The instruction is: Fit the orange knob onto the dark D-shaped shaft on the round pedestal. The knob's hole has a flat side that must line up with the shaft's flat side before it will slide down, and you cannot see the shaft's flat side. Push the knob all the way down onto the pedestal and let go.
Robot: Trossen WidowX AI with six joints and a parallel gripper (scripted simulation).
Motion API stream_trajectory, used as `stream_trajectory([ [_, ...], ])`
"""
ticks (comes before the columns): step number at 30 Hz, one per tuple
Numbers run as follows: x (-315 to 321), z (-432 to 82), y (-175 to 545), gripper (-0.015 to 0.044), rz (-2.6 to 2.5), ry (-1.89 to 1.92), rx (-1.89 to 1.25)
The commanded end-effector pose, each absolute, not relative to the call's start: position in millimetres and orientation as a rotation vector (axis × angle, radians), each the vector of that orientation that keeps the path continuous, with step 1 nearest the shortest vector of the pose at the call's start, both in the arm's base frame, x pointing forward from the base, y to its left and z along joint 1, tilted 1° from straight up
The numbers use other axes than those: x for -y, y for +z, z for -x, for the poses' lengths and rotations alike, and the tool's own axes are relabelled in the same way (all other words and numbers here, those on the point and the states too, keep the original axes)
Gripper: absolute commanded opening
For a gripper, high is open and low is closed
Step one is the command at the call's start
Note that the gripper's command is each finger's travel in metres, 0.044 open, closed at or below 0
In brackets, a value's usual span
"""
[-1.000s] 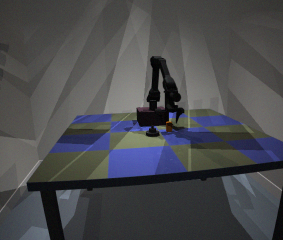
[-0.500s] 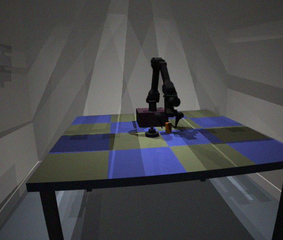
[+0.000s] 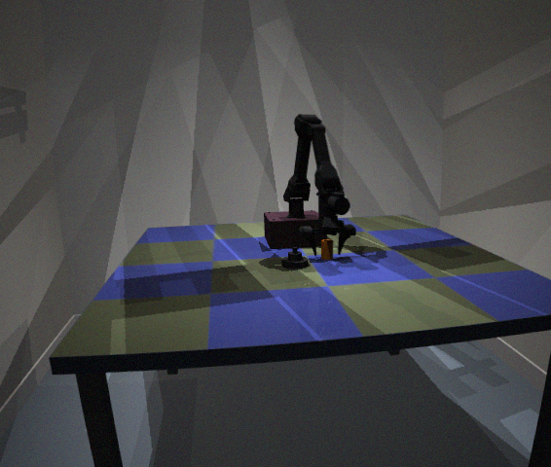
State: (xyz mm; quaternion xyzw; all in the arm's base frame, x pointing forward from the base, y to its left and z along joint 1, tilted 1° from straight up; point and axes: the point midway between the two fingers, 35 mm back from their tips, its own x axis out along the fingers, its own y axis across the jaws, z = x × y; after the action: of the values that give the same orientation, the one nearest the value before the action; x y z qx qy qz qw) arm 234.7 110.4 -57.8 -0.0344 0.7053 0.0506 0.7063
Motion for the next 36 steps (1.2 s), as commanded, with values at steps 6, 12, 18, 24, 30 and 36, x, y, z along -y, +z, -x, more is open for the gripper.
stream_trajectory([
  [6,-109.9,-235.2,-58.5,0.0197,0.078,0.109,-1.564],
  [12,-109.9,-235.2,-58.5,0.0157,0.078,0.109,-1.564],
  [18,-112.0,-239.5,-41.7,0.0019,0.078,0.109,-1.563],
  [24,-114.7,-244.8,1.6,0.0000,0.078,0.109,-1.563],
  [30,-113.9,-242.3,47.5,0.0000,0.078,0.109,-1.562],
  [36,-110.8,-235.1,82.5,0.0000,0.078,0.109,-1.563],
])
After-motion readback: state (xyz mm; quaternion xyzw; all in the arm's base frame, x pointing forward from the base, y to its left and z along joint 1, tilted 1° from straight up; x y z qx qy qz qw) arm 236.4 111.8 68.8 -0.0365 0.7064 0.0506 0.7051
